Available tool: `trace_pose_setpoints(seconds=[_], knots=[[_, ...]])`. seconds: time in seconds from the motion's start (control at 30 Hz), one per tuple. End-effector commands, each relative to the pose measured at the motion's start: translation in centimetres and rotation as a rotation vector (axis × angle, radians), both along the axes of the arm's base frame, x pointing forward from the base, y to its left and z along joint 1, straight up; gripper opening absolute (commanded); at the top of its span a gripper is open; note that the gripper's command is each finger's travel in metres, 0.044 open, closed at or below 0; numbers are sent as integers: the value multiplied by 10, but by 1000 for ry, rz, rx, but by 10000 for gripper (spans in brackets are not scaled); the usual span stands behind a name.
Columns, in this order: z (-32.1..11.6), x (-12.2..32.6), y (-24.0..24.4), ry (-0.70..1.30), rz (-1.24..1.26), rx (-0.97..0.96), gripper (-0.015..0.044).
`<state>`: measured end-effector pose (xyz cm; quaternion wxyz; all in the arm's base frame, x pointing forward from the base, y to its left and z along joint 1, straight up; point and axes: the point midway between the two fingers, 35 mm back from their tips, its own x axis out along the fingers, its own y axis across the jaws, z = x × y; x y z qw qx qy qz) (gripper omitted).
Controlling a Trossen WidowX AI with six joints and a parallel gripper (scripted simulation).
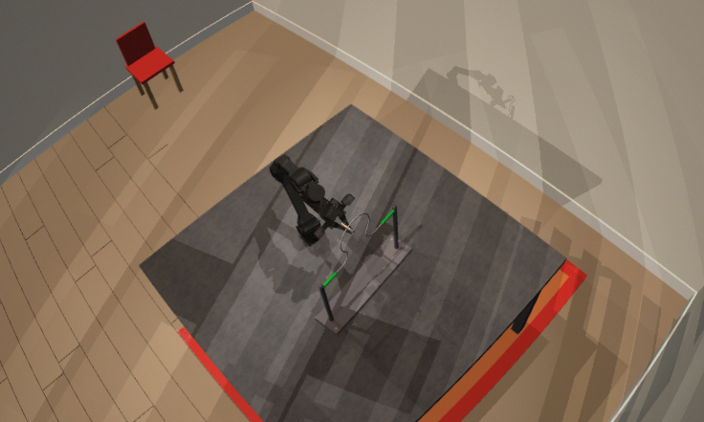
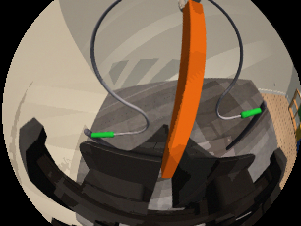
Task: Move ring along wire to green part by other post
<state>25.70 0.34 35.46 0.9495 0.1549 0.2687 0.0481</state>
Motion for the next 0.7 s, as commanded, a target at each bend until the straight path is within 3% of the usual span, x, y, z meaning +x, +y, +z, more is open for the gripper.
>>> trace_pose_setpoints(seconds=[0.0,0.67], knots=[[0,0,-2,-13,0,-67,-150],[-2,2,-13,-48,-5,-339,-150]])
